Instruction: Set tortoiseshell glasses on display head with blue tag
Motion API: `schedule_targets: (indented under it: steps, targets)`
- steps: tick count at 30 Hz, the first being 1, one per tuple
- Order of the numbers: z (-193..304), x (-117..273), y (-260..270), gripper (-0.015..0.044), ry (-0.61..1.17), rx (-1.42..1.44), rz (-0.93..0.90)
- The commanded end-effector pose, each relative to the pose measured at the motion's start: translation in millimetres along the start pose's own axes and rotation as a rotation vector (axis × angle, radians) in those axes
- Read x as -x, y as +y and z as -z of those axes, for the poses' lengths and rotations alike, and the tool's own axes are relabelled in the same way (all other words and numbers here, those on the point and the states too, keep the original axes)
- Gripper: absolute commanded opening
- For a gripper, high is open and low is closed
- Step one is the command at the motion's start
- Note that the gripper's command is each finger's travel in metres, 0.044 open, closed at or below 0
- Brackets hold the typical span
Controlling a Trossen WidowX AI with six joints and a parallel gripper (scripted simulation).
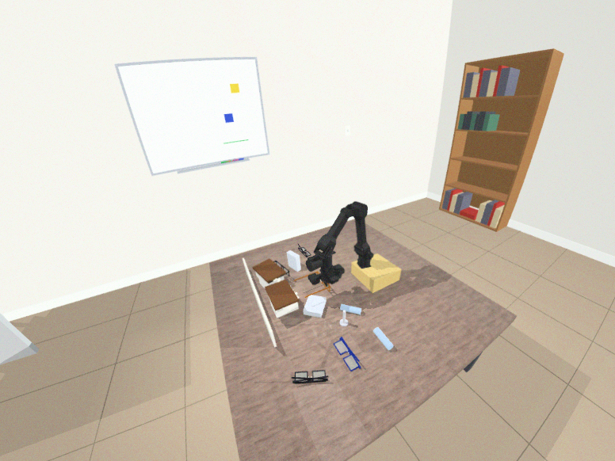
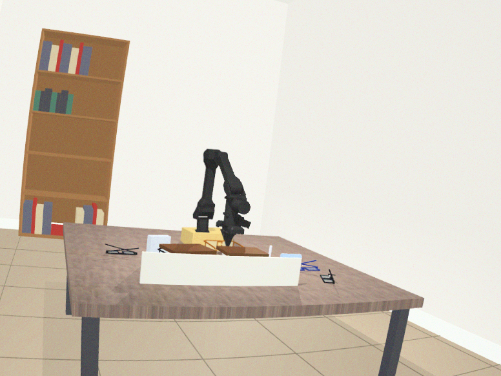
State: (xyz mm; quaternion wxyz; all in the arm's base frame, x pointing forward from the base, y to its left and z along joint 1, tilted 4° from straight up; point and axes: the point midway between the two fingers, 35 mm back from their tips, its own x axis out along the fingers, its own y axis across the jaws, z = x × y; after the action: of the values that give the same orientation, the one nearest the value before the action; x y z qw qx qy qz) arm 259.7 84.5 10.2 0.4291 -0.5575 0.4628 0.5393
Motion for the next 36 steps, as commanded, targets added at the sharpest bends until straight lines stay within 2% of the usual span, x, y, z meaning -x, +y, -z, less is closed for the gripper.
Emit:
schedule_targets:
  steps: [1, 36]
  targets:
    - [-0.5, -1.4, -5.4, 0.0, 0.0, 0.006, 0.0]
    - [-1.2, -1.5, -52.1, 0.0, 0.017, 0.006, -0.01]
